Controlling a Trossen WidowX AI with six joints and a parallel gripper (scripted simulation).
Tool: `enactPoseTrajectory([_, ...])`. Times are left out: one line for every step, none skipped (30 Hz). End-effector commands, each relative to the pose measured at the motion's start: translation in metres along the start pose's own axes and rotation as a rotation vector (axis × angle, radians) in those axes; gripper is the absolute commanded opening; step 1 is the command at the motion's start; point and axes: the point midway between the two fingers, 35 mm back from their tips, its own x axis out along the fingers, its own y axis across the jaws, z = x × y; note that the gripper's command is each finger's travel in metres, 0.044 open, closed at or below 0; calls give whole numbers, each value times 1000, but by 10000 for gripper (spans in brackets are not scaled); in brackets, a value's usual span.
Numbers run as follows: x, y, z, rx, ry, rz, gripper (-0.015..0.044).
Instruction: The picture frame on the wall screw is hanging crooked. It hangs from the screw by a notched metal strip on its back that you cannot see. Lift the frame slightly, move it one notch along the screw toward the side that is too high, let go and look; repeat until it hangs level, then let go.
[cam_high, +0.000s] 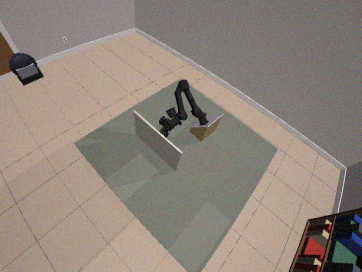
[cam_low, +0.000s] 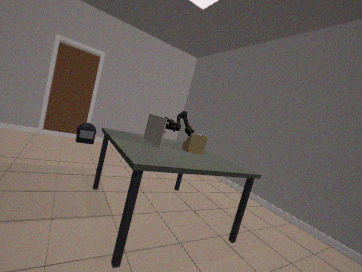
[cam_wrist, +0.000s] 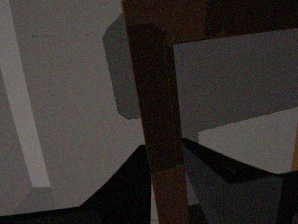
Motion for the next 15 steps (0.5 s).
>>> enactPoseTrajectory([0, 0, 0, 48, -1, 1, 0])
enactPoseTrajectory([0, -1, 0, 53, -1, 1, 0])
enactPoseTrajectory([0, -1, 0, 53, -1, 1, 0])
enactPoseTrajectory([0, -1, 0, 58, -1, 1, 0])
enactPoseTrajectory([0, -1, 0, 63, -1, 1, 0])
enactPoseTrajectory([0, -1, 0, 74, -1, 1, 0])
enactPoseTrajectory([0, -1, 0, 74, -1, 1, 0])
enactPoseTrajectory([0, -1, 0, 79, -1, 1, 0])
enactPoseTrajectory([0, -1, 0, 84, -1, 1, 0])
enactPoseTrajectory([0, -1, 0, 84, -1, 1, 0])
enactPoseTrajectory([0, -1, 0, 92, -1, 1, 0])
enactPoseTrajectory([0, -1, 0, 100, -1, 1, 0])
enactPoseTrajectory([0, -1, 0, 111, -1, 1, 0])
enactPoseTrajectory([0, -1, 0, 111, -1, 1, 0])
enactPoseTrajectory([0, -1, 0, 116, -1, 1, 0])
